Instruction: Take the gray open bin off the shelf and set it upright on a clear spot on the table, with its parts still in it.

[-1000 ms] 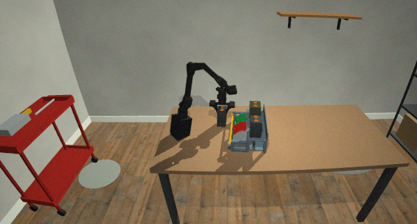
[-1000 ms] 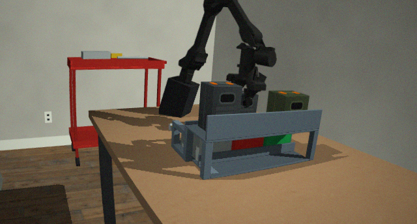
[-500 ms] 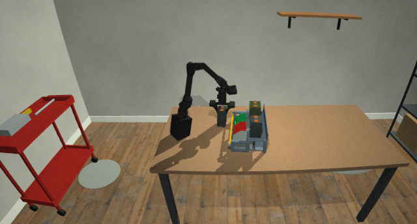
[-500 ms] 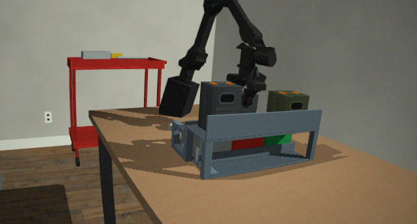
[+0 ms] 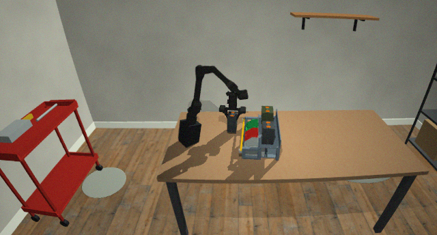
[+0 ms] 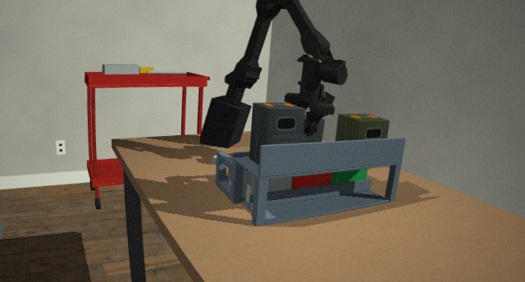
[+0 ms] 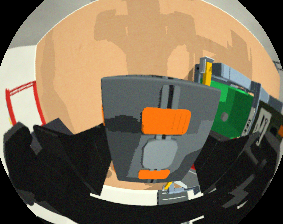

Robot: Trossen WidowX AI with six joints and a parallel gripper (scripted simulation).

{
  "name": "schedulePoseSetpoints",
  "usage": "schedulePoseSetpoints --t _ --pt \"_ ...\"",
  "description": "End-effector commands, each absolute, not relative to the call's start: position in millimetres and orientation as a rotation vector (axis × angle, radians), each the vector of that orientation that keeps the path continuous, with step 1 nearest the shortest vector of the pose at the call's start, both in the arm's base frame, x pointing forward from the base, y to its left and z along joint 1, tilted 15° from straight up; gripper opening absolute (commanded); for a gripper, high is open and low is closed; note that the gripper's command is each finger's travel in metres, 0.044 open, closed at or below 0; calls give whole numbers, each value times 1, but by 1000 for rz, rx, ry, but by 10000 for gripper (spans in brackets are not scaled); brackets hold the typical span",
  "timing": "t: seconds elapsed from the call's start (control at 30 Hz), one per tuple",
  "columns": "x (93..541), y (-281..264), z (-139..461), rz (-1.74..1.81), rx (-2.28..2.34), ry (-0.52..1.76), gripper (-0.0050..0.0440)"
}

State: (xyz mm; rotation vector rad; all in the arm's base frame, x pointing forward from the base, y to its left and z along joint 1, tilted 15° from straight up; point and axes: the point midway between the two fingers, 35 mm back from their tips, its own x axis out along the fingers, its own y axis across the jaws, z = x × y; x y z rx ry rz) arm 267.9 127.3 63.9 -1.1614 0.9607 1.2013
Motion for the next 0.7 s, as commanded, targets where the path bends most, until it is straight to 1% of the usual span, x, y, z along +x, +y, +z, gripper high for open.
schedulePoseSetpoints --t 0.0,0.3,0.33,0.67 --pt "275 129 84 1167 -1173 891 0" --pt "275 129 84 1167 -1173 891 0" --pt "272 129 76 1181 -1168 920 0" --pt "275 129 85 1167 -1173 891 0"
